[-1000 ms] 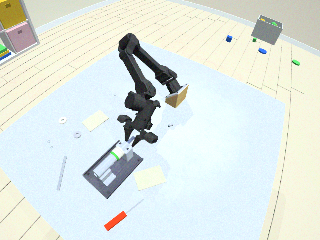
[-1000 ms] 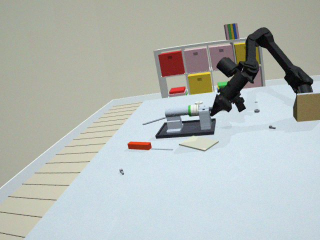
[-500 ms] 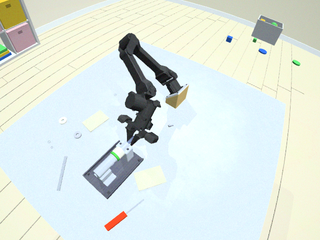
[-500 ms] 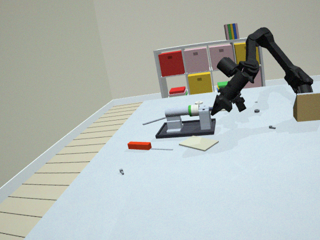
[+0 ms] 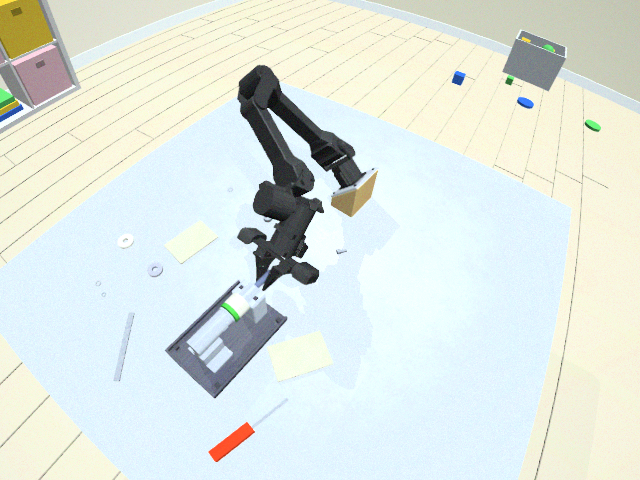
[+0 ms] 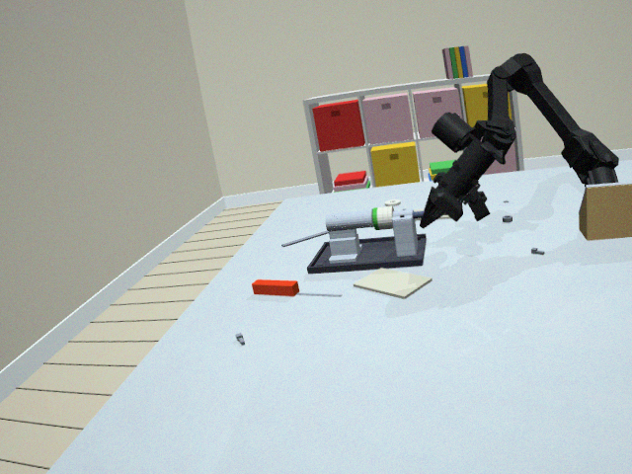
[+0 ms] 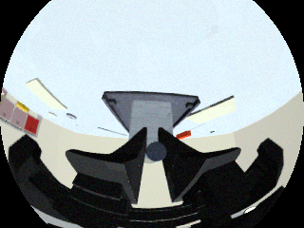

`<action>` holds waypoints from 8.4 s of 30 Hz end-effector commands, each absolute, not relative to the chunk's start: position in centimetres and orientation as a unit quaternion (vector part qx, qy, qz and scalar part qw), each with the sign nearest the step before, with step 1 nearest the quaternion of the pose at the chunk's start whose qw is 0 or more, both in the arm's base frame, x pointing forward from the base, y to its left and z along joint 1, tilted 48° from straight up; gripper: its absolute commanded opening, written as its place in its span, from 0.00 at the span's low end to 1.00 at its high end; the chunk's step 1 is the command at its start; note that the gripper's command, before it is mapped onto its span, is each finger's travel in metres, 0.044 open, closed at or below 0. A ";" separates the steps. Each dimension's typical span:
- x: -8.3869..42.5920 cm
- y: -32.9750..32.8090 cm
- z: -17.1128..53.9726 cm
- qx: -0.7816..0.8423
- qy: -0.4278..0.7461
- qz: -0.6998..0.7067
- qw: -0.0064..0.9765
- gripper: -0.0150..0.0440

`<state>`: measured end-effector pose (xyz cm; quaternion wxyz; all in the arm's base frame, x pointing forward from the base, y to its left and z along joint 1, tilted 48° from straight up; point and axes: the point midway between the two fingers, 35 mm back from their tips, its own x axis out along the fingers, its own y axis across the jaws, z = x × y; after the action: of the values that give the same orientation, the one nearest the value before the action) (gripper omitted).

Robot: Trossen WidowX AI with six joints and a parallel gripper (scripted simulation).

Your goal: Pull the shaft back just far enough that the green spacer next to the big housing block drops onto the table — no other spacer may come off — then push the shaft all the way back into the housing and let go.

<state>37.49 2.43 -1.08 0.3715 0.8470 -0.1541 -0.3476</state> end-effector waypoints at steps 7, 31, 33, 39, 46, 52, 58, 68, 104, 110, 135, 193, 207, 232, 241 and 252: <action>36.9 2.4 -1.1 0.847 -0.155 -0.348 0.370 0.25; 36.6 2.4 -1.1 0.847 -0.155 -0.348 0.370 0.25; 36.5 2.4 -1.1 0.847 -0.155 -0.348 0.370 0.25; 36.5 2.4 -1.1 0.847 -0.155 -0.348 0.370 0.25; 36.4 2.4 -1.1 0.847 -0.155 -0.348 0.370 0.25; 36.3 2.4 -1.1 0.847 -0.155 -0.348 0.370 0.25; 36.2 2.4 -1.1 0.847 -0.155 -0.348 0.371 0.25; 36.1 2.4 -1.1 0.847 -0.155 -0.348 0.371 0.25; 35.7 2.4 -1.1 0.847 -0.155 -0.348 0.371 0.25; 35.6 2.4 -1.1 0.847 -0.155 -0.348 0.371 0.25; 35.3 2.4 -1.1 0.847 -0.155 -0.348 0.371 0.25; 34.8 2.5 -1.1 0.847 -0.153 -0.348 0.372 0.25; 35.2 2.5 -1.1 0.847 -0.155 -0.348 0.371 0.25; 36.0 2.5 -1.1 0.847 -0.155 -0.348 0.370 0.25; 36.3 2.5 -1.1 0.847 -0.155 -0.348 0.370 0.25; 36.6 2.5 -1.1 0.847 -0.155 -0.348 0.370 0.25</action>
<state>36.44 2.44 -1.10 0.3694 0.8473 -0.1566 -0.3479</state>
